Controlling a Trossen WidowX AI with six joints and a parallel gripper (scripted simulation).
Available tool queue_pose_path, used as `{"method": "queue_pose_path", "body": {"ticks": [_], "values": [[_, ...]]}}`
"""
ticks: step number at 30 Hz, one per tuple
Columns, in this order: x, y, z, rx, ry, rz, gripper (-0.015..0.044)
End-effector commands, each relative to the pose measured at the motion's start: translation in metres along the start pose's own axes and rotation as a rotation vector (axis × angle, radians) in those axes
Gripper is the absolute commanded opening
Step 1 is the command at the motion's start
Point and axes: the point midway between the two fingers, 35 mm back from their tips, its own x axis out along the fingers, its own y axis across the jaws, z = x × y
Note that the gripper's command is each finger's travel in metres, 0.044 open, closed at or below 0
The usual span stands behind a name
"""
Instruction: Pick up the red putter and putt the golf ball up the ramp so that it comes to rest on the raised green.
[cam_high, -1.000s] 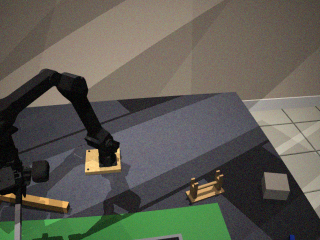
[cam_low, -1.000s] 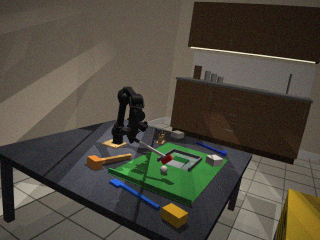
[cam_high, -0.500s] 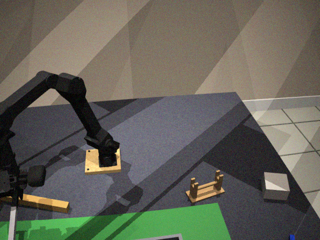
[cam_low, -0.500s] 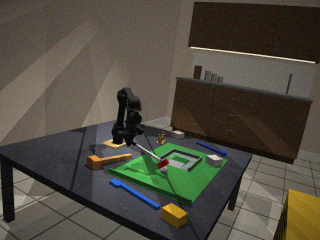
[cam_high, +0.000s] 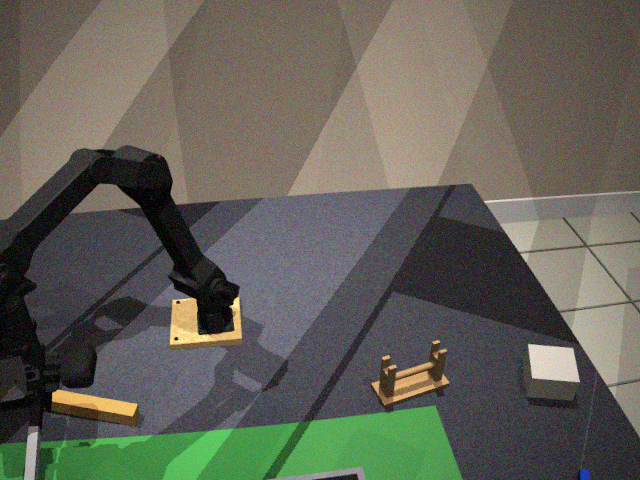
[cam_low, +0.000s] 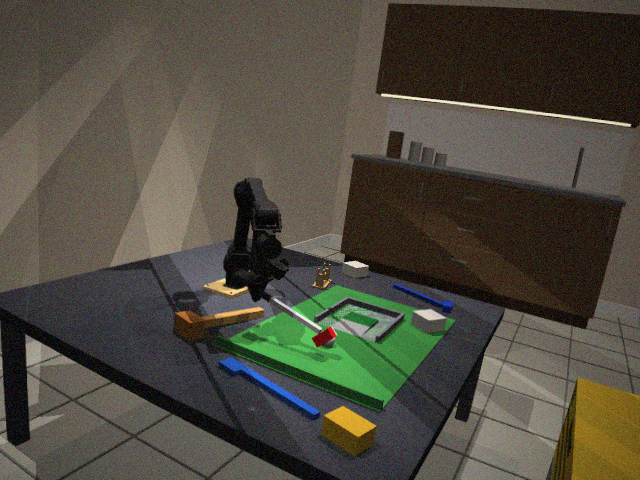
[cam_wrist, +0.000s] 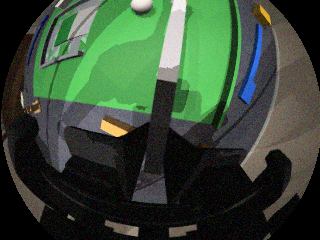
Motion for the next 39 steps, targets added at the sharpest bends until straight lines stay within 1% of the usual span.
{"method": "queue_pose_path", "body": {"ticks": [1,11,22,32,39], "values": [[0.008,0.0,0.0,0.002,-0.001,-0.002,0.0],[0.023,0.0,0.0,0.002,-0.001,-0.002,0.0],[0.02,0.0,-0.001,0.001,0.001,0.001,0.0],[0.022,-0.029,0.0,0.002,0.0,-0.004,0.0],[0.022,-0.03,0.0,0.002,0.0,-0.005,0.0]]}}
